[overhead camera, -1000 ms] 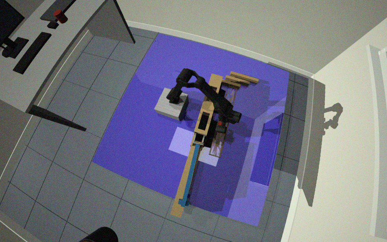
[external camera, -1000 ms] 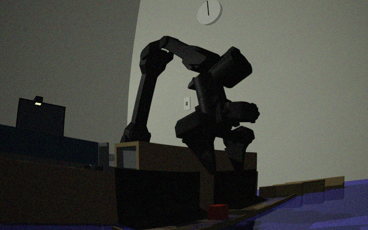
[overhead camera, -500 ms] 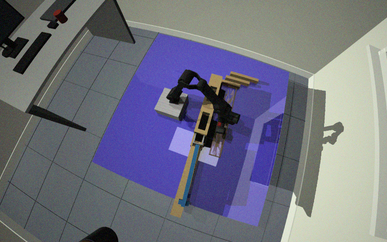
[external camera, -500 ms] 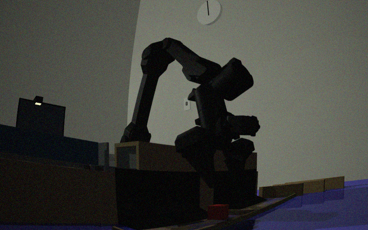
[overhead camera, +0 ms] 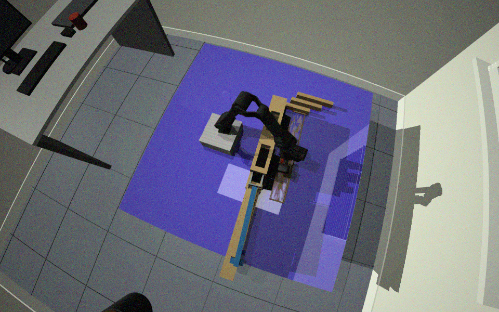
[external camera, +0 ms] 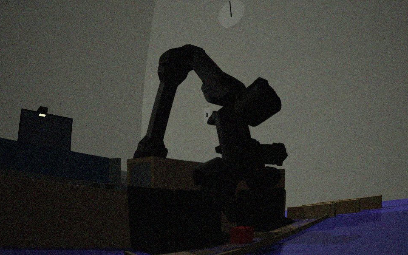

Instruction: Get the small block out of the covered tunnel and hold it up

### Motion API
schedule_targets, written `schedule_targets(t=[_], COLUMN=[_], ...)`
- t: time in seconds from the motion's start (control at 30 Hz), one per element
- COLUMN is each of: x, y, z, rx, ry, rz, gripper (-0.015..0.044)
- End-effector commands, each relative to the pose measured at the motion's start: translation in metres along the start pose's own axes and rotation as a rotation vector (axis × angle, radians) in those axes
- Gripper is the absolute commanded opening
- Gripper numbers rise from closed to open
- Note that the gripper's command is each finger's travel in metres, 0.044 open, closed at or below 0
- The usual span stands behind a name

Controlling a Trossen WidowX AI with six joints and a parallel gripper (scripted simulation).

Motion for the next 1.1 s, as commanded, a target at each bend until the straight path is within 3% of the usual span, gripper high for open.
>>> schedule_targets(t=[0.0,0.67,1.07], x=[0.000,0.002,0.002], y=[-0.005,-0.020,-0.016], z=[0.008,0.035,0.029], rx=[0.005,0.006,0.000], ry=[-0.001,-0.001,0.002], rz=[0.004,0.004,0.001], gripper=[0.0440,0.0440,0.0125])
Point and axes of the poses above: the point midway between the two fingers, 35 mm back from their tips, its own z axis out along the fingers, its own x axis across the jaws, y = z × x, the point moved 5 cm from there along -z, back along the fingers, and after that the axes turned 5 degrees about z, right-handed, at the moved point
